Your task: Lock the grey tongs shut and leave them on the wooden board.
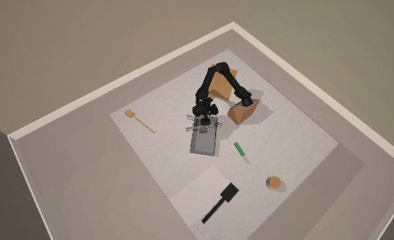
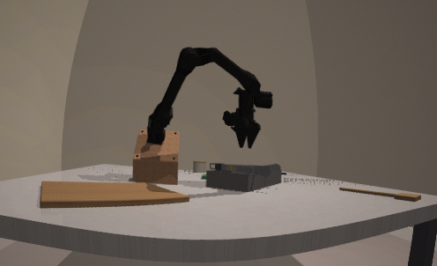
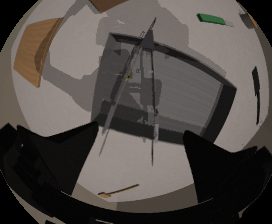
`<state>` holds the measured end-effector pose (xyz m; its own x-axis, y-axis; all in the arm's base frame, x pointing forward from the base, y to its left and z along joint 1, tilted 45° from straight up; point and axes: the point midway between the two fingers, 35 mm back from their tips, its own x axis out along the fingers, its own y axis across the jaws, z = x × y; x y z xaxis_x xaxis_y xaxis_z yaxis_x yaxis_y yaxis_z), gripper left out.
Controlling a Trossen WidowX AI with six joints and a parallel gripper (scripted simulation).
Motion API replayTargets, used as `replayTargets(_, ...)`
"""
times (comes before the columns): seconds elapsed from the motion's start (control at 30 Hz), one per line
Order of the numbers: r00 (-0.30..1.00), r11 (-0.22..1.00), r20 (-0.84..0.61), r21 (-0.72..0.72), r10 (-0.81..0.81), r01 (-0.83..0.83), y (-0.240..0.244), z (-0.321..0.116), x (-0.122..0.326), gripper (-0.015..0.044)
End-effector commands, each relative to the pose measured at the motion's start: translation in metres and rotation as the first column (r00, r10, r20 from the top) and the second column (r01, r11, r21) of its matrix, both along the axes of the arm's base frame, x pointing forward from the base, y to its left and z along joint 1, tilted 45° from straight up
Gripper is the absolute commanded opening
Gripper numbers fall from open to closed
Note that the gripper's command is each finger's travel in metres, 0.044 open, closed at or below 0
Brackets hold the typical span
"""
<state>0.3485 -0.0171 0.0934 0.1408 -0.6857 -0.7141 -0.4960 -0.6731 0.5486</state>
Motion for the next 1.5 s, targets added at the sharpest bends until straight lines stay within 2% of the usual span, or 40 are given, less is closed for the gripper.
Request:
replayTargets(0.0,0.997,0.998,0.046,0.008,-0.067,0.067,-0.011,-0.020,-0.021,0.0440)
replayTargets(0.5,0.997,0.998,0.046,0.008,-0.067,0.067,-0.012,-0.021,-0.021,0.0440)
replayTargets(1.47,0.997,0.998,0.046,0.012,-0.067,0.067,-0.043,-0.055,-0.011,0.0440)
